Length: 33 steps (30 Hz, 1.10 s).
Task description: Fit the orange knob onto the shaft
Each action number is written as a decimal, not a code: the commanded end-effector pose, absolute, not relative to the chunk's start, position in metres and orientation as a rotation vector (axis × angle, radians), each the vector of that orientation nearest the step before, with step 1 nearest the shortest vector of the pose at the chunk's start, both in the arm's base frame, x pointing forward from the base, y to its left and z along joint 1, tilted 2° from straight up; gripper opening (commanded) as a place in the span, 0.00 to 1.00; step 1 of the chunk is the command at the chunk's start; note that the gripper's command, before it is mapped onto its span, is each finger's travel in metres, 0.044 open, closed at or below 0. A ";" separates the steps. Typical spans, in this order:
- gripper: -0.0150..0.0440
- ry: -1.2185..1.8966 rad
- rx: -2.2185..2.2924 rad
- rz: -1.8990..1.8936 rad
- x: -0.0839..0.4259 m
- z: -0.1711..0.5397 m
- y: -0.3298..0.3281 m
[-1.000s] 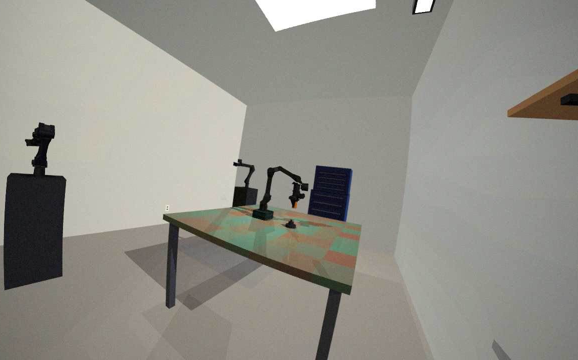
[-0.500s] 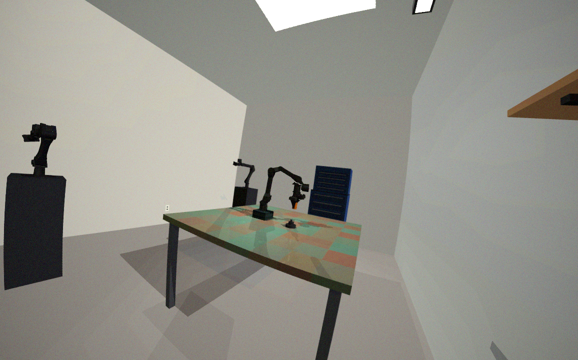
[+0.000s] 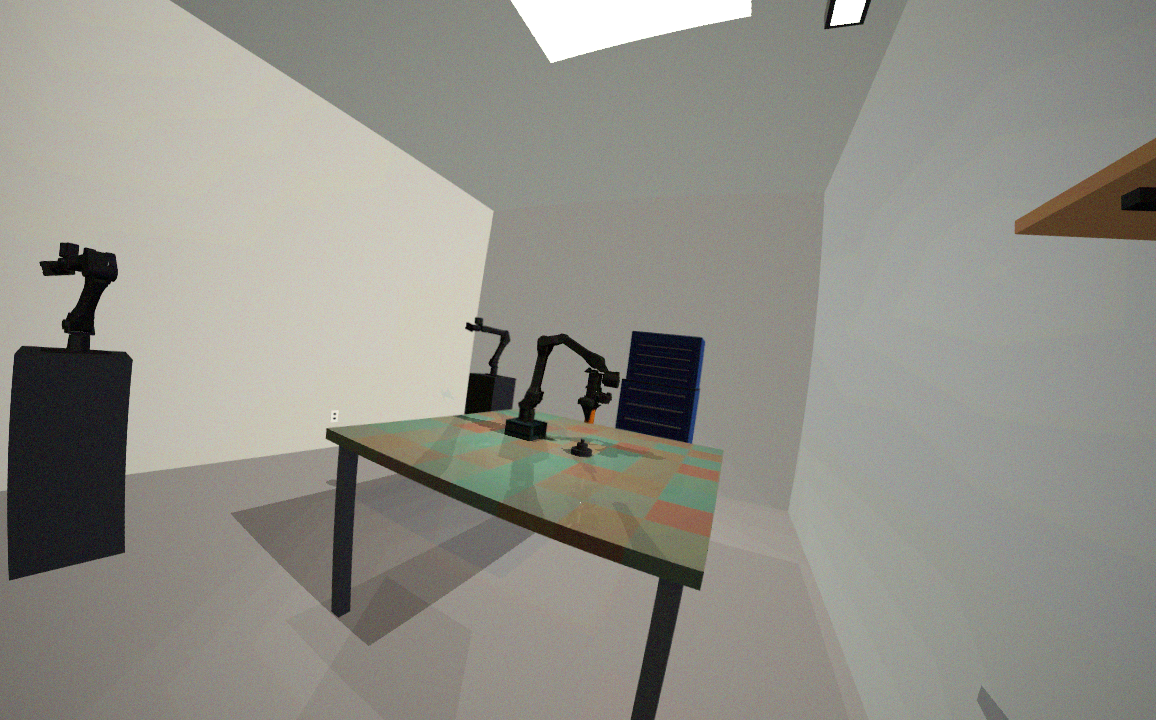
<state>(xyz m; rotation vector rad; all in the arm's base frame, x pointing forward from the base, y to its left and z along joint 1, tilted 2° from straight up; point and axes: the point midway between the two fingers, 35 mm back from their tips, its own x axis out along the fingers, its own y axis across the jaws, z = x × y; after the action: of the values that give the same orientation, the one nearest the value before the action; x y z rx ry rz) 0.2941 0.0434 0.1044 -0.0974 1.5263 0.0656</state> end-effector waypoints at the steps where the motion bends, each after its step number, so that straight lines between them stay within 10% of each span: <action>1: 0.25 1.519 -0.096 0.069 0.300 0.103 0.034; 33: 0.25 1.517 -0.102 0.063 0.320 0.074 -0.049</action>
<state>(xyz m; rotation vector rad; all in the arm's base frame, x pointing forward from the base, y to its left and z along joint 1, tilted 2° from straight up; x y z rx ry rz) 0.3189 -0.0483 0.0766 -0.0986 1.5230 0.0567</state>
